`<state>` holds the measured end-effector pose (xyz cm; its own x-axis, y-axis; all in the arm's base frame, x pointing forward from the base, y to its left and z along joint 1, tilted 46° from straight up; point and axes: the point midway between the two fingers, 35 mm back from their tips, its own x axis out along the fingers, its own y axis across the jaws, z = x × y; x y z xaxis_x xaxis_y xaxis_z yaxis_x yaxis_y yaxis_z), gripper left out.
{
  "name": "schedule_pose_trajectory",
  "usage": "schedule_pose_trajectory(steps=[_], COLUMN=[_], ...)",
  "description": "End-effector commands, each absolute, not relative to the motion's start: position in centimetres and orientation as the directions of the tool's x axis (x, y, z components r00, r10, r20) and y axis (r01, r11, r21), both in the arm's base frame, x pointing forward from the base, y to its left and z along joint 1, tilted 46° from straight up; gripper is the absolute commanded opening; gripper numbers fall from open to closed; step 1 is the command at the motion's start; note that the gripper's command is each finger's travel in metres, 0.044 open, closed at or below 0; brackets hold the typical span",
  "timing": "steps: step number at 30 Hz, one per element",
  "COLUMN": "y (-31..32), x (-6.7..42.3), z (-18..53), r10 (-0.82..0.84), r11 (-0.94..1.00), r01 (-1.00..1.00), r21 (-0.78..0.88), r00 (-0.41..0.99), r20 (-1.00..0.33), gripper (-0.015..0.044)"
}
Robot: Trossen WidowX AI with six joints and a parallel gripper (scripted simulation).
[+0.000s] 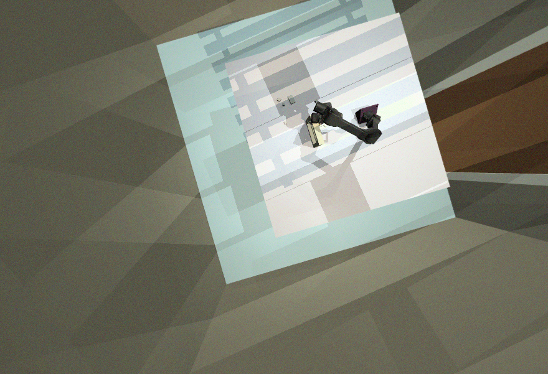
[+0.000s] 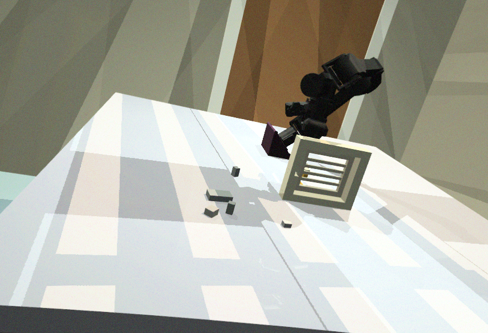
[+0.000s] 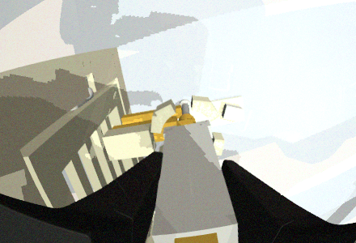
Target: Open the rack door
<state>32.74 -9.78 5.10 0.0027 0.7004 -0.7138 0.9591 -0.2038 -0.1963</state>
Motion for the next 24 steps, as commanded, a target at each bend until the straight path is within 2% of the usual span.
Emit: schedule_pose_trajectory(steps=[1, 2, 12, 15, 24], y=[-9.59, -9.59, -9.59, -9.59, -9.59], x=[32.79, 32.79, 32.79, 32.79, 32.79], z=[5.14, 5.14, 5.14, 5.14, 5.14], r10=[0.708, 0.708, 0.708, 0.708, 0.708], r11=[-0.221, -0.221, -0.221, -0.199, 0.107], r01=[0.952, 0.952, 0.952, 0.961, 0.987], r21=[-0.213, -0.213, -0.213, -0.19, 0.116], r00=[0.007, 0.007, 0.007, 0.007, 0.006], r20=[-0.706, -0.706, -0.706, -0.706, -0.706], gripper=[0.0016, 0.0016, 0.0279, 0.0288, 0.0288])
